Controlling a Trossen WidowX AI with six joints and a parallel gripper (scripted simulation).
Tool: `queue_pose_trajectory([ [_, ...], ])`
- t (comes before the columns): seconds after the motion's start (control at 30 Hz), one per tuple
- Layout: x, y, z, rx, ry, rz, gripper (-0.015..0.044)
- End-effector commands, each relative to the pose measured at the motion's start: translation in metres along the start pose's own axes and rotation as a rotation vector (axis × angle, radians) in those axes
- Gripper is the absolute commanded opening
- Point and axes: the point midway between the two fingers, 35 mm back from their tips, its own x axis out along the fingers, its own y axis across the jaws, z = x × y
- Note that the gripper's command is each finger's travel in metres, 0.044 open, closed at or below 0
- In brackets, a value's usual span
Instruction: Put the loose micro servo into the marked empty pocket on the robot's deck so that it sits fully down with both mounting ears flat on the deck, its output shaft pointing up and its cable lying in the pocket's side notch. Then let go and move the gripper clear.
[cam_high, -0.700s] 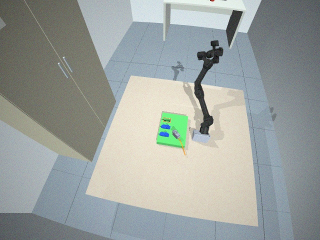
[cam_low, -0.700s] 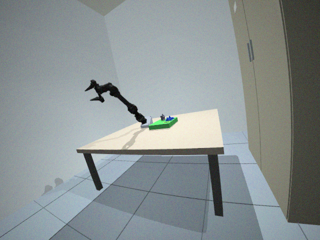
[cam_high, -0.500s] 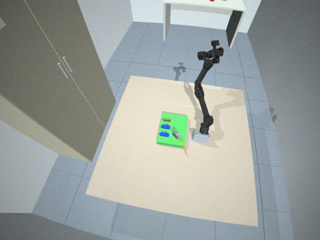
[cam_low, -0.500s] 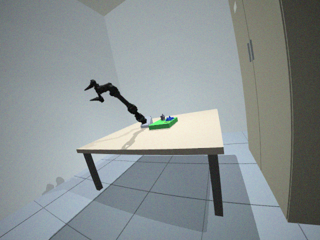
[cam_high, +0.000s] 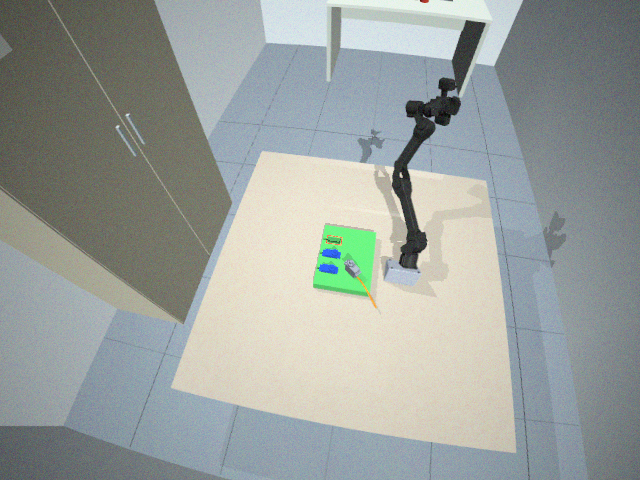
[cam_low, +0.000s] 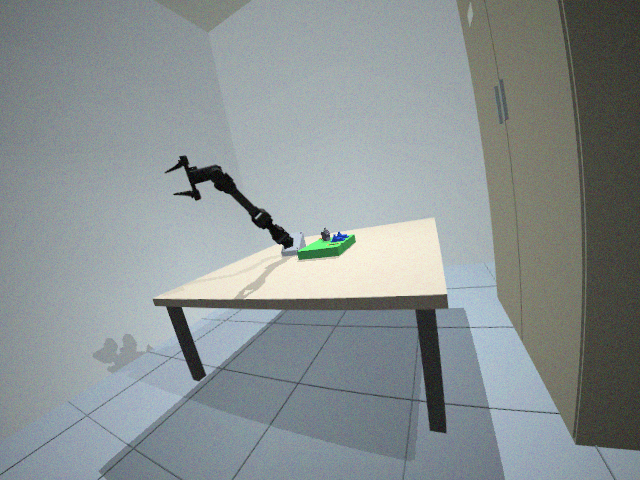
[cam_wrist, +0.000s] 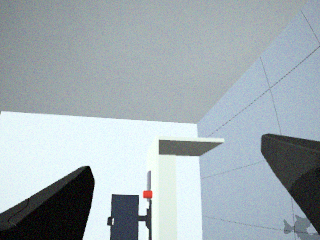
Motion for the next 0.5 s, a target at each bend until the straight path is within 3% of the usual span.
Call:
queue_pose_trajectory([
  [0.0,0.000,0.009,0.024,0.065,-0.053,0.049,0.0440],
  [0.47,-0.014,0.038,0.105,0.267,-0.226,0.220,0.0440],
])
